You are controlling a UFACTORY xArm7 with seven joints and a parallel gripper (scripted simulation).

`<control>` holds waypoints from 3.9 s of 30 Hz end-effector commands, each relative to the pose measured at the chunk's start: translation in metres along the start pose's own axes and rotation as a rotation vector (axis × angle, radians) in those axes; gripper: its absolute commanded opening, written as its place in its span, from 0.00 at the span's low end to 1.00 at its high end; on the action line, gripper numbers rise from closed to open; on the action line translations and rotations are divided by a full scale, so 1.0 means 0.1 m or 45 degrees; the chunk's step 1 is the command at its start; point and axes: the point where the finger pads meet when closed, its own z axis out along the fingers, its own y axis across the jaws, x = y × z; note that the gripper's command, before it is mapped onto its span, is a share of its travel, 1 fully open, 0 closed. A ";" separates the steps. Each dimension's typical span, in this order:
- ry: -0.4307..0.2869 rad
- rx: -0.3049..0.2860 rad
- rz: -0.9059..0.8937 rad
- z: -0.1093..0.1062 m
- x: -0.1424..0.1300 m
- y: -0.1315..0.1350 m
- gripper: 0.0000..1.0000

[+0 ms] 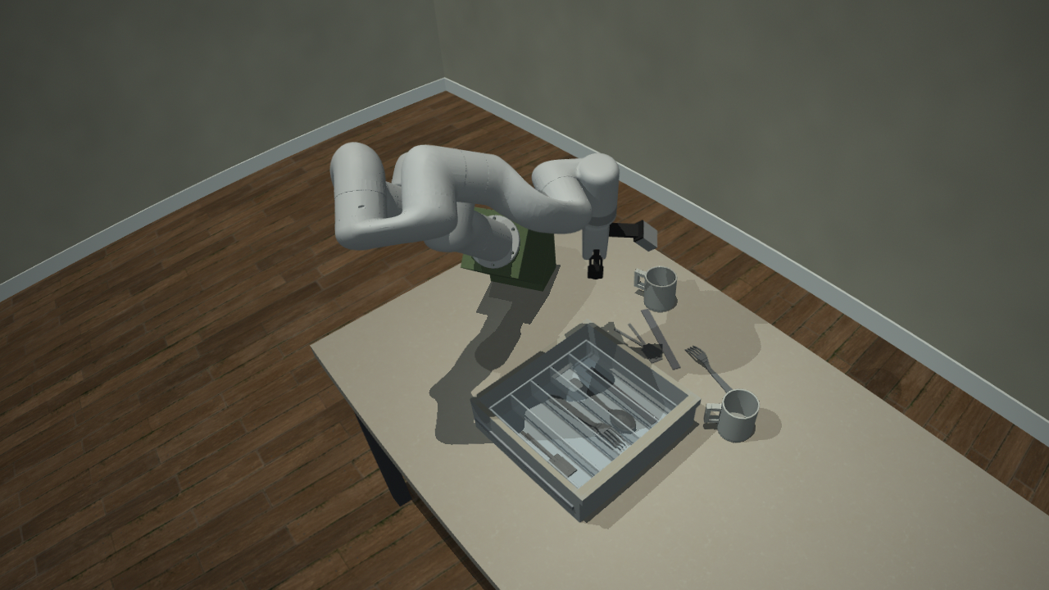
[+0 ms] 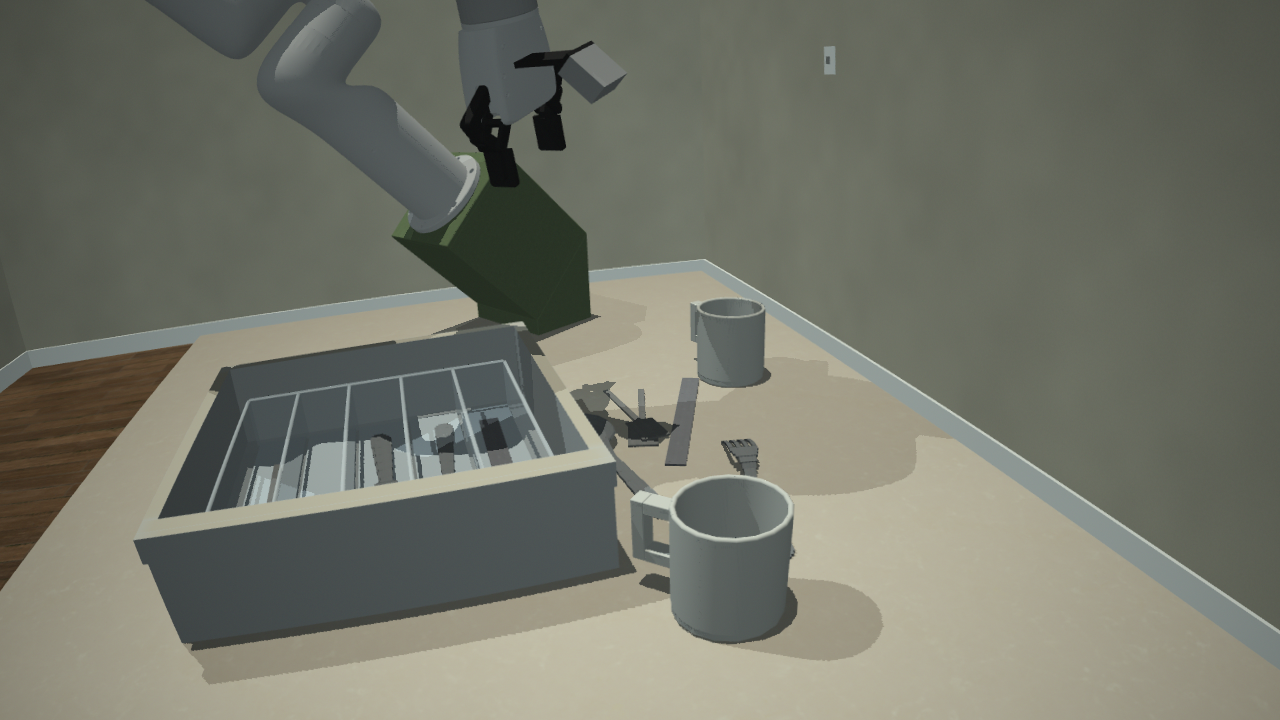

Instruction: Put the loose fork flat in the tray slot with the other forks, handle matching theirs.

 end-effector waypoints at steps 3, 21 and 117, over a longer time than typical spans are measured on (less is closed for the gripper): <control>0.005 0.000 -0.001 -0.01 0.01 0.00 1.00; 0.008 -0.004 0.032 -0.04 0.09 0.02 1.00; 0.358 -0.198 2.511 0.89 2.74 1.06 1.00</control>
